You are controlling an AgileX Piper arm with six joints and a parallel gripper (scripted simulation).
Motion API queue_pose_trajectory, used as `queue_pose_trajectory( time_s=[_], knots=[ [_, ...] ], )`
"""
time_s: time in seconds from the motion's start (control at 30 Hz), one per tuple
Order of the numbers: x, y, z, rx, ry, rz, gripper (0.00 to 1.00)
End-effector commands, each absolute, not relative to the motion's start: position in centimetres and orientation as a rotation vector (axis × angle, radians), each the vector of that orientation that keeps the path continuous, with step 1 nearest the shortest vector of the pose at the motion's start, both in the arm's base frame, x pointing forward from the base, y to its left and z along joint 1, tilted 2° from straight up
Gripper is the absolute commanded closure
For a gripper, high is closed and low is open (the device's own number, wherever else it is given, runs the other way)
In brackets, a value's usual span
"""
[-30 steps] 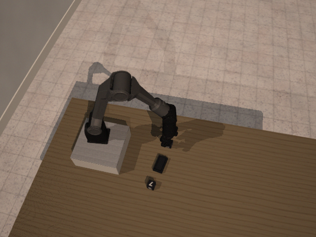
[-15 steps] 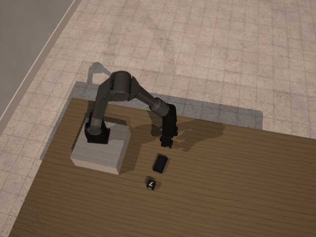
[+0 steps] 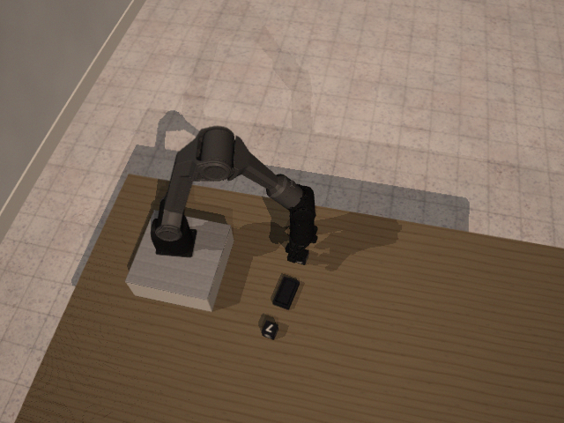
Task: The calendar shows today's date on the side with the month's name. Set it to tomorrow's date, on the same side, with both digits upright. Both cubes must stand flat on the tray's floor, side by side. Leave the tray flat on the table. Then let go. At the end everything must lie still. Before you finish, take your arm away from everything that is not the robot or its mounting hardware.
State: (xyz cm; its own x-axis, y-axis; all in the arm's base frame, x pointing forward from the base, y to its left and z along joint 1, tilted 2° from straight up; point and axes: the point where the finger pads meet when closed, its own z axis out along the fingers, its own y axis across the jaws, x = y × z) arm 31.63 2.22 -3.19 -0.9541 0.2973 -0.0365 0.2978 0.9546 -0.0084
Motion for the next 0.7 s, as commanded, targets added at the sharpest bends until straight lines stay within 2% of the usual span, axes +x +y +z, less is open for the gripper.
queue_pose_trajectory(
  time_s=[0.0,0.67],
  knots=[
    [31.6,2.2,-3.3,0.467,3.074,-0.023,0.36],
    [31.6,2.2,-5.4,0.467,3.074,-0.024,0.36]
  ],
)
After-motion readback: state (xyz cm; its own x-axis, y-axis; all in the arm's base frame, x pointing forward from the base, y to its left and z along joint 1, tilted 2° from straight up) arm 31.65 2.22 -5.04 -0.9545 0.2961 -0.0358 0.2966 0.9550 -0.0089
